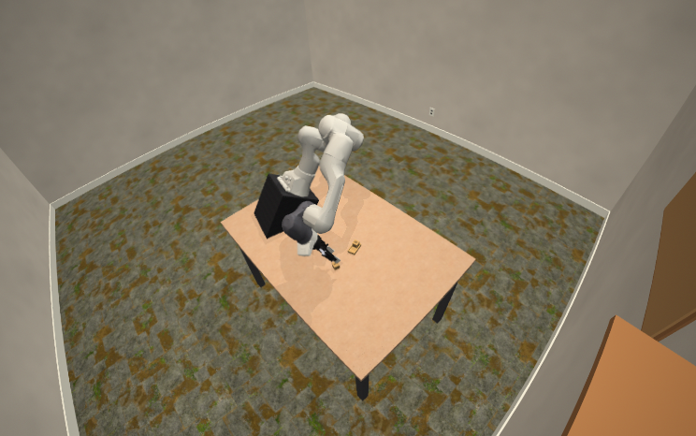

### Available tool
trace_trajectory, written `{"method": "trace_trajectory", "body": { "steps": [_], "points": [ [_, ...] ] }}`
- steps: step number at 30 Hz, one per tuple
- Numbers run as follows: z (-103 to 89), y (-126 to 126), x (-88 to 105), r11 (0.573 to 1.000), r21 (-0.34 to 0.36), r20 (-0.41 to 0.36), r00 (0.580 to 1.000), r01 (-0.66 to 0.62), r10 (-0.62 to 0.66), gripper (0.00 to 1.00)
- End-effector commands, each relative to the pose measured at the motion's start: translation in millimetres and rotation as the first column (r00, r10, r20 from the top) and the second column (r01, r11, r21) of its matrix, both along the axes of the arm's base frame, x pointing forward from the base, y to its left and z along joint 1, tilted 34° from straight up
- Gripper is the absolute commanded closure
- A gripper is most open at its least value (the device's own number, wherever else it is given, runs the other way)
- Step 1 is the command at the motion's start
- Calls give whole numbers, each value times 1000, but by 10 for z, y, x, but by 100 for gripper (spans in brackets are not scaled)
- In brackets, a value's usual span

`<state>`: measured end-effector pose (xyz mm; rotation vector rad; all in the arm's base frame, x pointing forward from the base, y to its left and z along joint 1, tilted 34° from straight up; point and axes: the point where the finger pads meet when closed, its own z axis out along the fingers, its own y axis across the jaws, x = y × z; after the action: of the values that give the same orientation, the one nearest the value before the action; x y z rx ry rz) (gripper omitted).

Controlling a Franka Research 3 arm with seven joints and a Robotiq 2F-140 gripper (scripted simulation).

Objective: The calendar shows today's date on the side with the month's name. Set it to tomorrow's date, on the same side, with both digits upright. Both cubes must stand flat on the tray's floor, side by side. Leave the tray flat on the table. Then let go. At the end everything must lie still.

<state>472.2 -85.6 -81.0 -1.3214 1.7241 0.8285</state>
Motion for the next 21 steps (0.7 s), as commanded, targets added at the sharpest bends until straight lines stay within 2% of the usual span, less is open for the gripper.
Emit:
{"method": "trace_trajectory", "body": {
  "steps": [1,4,13,16,21],
  "points": [
    [-38,-30,61,993,-119,-33,999,8,-12,59],
    [-17,-33,59,980,-201,-50,999,4,-14,59],
    [16,-12,62,972,-236,-60,998,1,-15,59],
    [5,1,57,953,-302,-83,996,-10,-16,59],
    [33,9,67,899,-438,-114,993,-26,-27,59]
  ]
}}
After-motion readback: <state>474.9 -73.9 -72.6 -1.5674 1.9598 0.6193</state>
